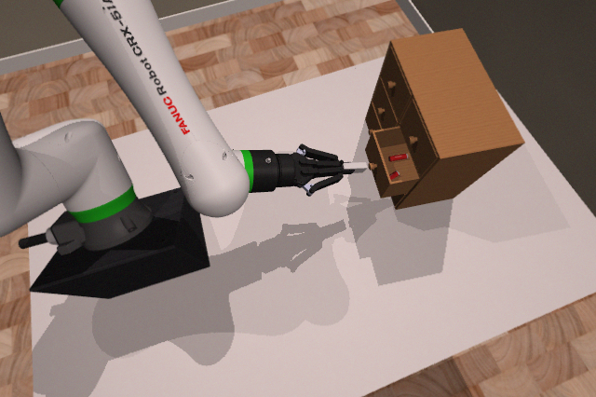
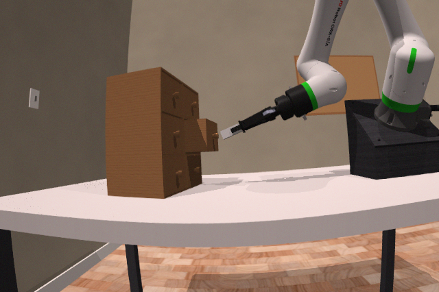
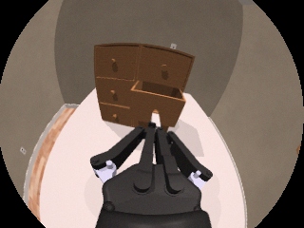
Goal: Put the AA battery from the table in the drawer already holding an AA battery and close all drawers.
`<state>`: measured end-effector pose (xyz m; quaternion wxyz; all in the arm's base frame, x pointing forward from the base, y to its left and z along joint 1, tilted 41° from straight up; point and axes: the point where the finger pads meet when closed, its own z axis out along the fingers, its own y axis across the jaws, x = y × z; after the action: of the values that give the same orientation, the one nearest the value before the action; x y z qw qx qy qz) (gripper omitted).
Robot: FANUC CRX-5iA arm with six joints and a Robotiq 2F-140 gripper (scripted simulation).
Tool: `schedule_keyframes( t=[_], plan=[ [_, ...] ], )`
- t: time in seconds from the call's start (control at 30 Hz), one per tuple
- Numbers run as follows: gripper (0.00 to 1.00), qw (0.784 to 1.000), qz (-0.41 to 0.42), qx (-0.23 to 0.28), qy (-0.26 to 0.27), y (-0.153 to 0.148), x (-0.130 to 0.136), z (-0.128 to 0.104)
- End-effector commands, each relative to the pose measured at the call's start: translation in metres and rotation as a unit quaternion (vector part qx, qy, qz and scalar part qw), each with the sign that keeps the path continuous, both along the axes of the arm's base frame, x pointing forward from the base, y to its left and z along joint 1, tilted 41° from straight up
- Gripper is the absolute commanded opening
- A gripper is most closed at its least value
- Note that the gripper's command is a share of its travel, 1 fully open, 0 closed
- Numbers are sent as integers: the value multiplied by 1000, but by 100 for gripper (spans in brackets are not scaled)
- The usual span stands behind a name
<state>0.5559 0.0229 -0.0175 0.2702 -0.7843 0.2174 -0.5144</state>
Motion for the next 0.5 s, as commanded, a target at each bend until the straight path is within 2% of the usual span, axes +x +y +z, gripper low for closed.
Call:
schedule_keyframes(
  t=[0.0,0.47],
  plan=[
    [0,1000,0,0,0,-1,7,0],
    [0,1000,0,0,0,-1,30,-2]
  ],
)
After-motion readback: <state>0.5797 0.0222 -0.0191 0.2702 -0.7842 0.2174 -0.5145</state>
